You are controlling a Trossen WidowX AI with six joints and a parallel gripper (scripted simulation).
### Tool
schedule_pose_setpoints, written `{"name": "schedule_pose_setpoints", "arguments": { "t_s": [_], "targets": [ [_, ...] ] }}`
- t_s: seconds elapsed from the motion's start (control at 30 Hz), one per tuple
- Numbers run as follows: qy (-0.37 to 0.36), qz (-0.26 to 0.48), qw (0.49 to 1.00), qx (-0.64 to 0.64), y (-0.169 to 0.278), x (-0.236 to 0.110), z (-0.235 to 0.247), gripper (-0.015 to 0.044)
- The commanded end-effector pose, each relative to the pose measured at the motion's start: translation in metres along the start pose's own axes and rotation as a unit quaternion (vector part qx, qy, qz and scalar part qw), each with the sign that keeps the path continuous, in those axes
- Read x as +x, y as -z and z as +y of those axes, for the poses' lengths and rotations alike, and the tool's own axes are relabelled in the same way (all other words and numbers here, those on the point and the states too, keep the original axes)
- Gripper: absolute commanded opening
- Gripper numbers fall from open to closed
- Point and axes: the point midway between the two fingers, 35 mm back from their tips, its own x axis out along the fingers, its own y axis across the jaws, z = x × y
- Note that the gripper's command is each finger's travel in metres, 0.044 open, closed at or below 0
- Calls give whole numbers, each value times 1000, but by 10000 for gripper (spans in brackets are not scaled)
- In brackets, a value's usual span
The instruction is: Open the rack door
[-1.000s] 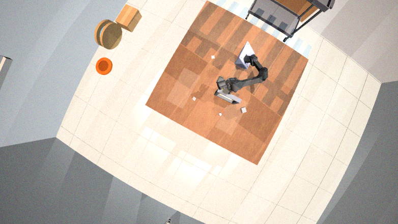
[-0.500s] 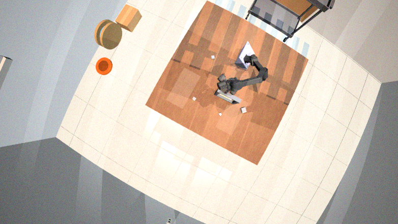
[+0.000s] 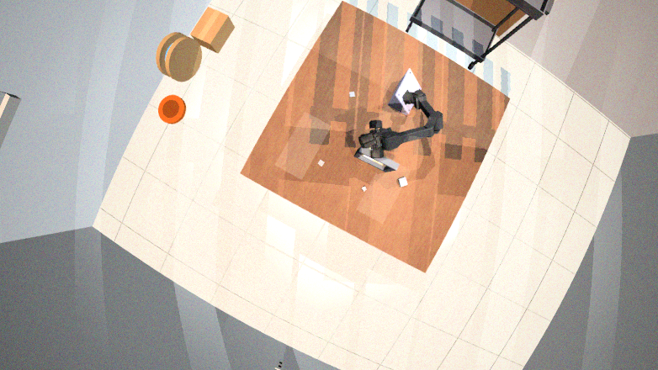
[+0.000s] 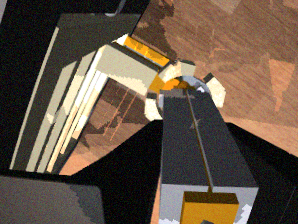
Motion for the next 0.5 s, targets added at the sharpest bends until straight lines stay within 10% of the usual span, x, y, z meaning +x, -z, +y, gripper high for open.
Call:
{"name": "schedule_pose_setpoints", "arguments": {
  "t_s": [0.0,0.47],
  "targets": [
    [0,4,994,109,1,2,0,26],
    [1,4,915,404,1,2,0,26]
  ]
}}
